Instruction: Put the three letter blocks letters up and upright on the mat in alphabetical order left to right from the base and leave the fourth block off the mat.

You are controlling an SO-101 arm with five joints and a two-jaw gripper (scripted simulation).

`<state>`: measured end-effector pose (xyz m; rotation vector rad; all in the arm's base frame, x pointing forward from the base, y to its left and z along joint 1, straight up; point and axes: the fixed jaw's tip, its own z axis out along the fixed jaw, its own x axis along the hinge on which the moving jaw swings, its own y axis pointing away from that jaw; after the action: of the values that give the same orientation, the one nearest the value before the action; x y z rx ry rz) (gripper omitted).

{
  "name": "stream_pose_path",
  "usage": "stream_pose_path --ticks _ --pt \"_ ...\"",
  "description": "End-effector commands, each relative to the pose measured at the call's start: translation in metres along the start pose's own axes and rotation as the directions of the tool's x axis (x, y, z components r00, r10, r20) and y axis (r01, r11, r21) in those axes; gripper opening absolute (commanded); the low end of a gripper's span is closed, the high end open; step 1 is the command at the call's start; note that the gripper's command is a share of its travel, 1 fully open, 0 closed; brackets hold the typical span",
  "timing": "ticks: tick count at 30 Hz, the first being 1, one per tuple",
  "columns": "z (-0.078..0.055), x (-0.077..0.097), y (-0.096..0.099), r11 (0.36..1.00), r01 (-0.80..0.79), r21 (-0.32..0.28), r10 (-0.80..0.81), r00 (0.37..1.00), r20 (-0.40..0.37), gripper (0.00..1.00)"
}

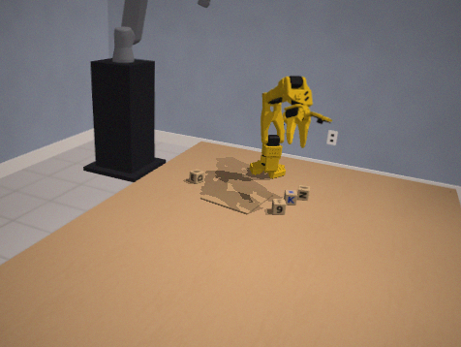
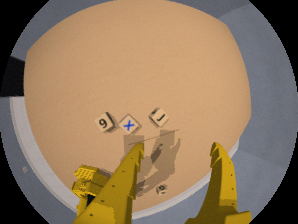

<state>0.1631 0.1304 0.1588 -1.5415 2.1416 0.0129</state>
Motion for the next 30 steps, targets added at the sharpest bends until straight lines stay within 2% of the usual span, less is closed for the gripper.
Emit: stream_pose_path --ticks 1,7,16,18,30 --pt "-0.008 -0.004 -0.009 0.996 0.069 0.050 -0.071 0.996 0.045 0.35" --pt "-0.006 0.000 -0.021 0.965 0.250 0.073 -0.252 0.968 0.014 0.35" --pt "-0.004 0.006 -0.036 0.880 0.468 0.087 -0.467 0.884 -0.034 0.35" --pt "-0.004 0.006 -0.036 0.880 0.468 0.087 -0.467 0.884 -0.034 0.35" --pt "-0.002 0.013 -0.049 0.769 0.634 0.083 -0.629 0.773 -0.079 0.35"
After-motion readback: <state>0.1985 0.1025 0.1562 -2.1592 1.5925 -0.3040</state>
